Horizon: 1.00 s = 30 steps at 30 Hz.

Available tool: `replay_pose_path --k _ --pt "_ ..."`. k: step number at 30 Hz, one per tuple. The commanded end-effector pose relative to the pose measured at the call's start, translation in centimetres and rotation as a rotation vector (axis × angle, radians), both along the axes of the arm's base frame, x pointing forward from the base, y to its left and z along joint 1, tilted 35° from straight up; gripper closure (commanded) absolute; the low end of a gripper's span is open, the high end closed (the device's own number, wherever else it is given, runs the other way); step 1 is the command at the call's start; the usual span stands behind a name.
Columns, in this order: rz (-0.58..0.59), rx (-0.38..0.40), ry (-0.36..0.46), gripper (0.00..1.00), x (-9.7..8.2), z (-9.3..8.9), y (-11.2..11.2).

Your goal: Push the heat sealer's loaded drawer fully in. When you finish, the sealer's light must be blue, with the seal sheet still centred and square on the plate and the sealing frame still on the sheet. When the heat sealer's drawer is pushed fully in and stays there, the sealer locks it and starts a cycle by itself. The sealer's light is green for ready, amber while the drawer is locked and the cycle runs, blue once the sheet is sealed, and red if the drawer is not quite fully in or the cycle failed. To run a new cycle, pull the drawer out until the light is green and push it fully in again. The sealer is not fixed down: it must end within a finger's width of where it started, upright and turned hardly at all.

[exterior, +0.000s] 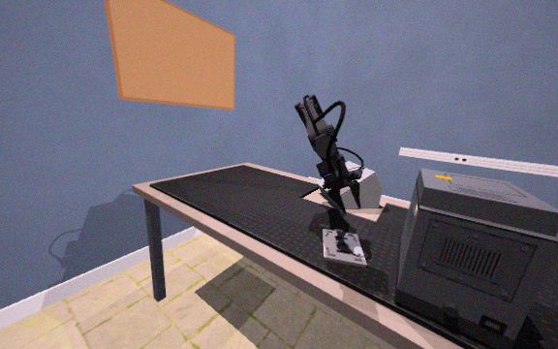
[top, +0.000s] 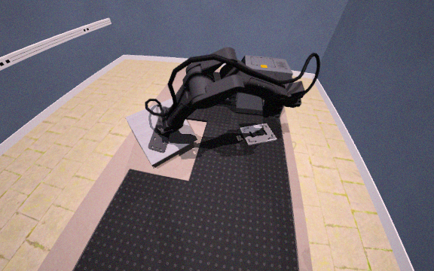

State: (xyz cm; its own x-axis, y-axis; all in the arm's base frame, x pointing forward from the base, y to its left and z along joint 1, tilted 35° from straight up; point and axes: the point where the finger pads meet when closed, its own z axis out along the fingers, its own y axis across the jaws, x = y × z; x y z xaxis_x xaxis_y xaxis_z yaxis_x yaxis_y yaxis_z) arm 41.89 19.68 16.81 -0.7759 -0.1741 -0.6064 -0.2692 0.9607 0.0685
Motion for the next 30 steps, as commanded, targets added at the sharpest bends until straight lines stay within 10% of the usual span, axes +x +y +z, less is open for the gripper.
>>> replay_pose_path --k 1,30 --pt "0.086 -0.015 0.025 0.55 -0.7 0.4 1.7" --pt "0.307 -0.092 0.115 0.55 -8.5 -0.9 8.2"
